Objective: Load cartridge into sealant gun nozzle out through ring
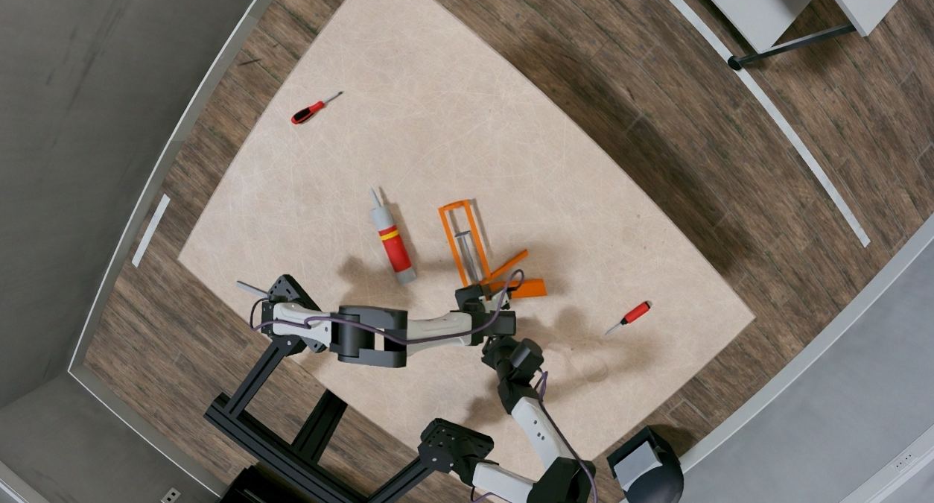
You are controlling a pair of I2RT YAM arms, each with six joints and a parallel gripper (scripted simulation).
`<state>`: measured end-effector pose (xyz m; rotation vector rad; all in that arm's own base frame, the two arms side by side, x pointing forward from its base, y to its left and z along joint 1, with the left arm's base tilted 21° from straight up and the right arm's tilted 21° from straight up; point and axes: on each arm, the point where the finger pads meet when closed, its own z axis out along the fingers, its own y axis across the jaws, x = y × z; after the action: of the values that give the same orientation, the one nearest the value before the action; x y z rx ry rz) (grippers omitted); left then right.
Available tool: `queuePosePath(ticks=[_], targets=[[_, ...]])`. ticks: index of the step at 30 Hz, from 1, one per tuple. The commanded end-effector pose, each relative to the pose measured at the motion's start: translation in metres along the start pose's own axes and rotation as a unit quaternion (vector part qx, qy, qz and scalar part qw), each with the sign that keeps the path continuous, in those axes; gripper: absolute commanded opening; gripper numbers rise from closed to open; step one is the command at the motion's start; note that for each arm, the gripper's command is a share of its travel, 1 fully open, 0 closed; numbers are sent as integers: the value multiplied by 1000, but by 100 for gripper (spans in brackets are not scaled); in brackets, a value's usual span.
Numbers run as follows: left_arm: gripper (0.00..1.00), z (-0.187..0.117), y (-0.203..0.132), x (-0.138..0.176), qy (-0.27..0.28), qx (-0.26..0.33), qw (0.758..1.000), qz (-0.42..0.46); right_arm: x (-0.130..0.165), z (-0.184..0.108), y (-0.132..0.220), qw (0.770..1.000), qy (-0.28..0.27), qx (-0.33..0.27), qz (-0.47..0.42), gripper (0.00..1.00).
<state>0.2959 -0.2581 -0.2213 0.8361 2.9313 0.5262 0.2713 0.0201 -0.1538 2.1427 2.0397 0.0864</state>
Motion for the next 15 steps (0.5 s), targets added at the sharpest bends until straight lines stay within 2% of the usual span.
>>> queuePosePath(ticks=[1, 11, 15], targets=[[1, -15, 7, -18, -33, -14, 999, -10, 17, -11, 26, 999, 20, -40, -6, 0], [1, -10, 11, -11, -25, -16, 1000, -8, 18, -10, 27, 999, 20, -41, -6, 0], [1, -9, 13, -10, -21, -17, 1000, -8, 18, -2, 18, 1000, 17, -24, -8, 0]])
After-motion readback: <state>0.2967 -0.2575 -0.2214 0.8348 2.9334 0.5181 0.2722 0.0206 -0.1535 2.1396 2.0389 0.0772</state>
